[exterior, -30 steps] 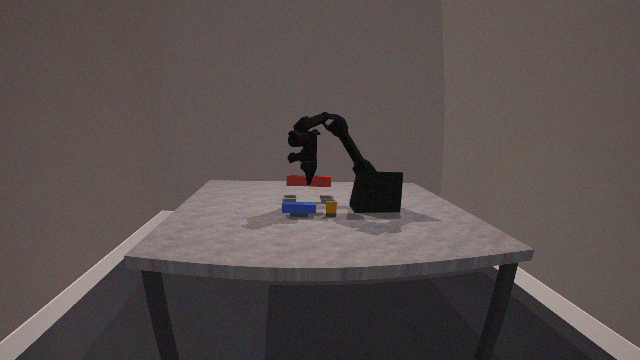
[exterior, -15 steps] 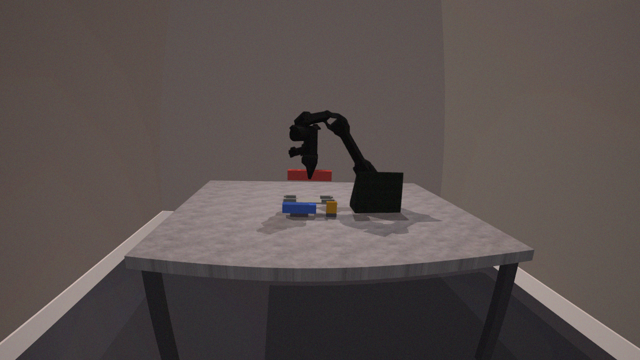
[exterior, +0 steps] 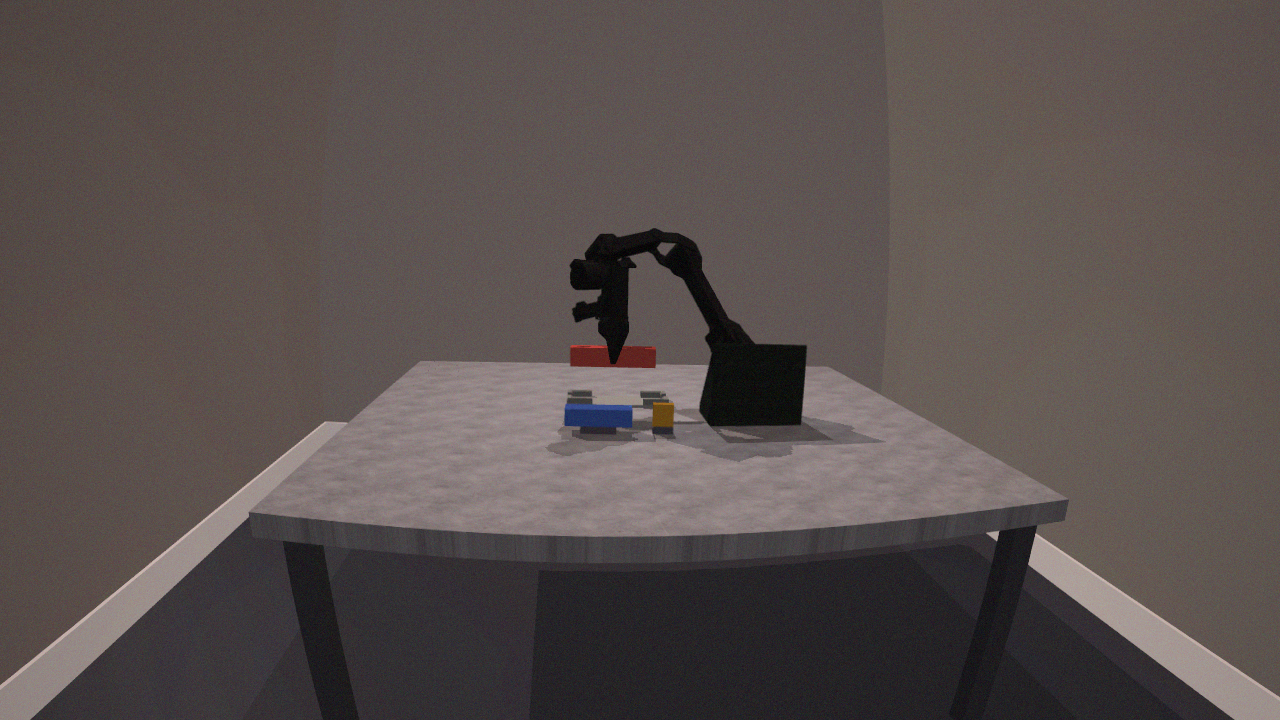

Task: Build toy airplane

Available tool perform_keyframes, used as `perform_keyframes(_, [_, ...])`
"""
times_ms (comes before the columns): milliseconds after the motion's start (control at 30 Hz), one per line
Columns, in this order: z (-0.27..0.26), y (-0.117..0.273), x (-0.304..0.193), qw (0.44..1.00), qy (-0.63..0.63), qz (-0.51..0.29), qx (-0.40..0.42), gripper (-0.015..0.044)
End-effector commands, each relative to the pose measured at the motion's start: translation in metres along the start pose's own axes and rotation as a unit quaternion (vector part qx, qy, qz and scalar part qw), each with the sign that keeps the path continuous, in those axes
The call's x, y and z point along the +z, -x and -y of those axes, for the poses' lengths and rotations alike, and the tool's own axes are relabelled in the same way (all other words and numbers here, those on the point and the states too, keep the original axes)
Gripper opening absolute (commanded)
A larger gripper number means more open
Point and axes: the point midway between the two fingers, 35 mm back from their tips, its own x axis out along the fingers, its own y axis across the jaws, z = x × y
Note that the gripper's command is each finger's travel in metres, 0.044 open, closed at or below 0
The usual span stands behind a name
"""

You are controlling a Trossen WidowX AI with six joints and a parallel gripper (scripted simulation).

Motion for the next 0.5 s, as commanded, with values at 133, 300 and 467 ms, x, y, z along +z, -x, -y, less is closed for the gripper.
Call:
perform_keyframes(133, [0.023,-0.009,0.004,1.000,0.008,0.004,0.000,0.0000])
perform_keyframes(300, [0.037,-0.016,0.005,1.000,0.012,0.004,-0.001,0.0000])
perform_keyframes(467, [0.052,-0.023,0.005,1.000,0.016,0.004,-0.003,0.0000])
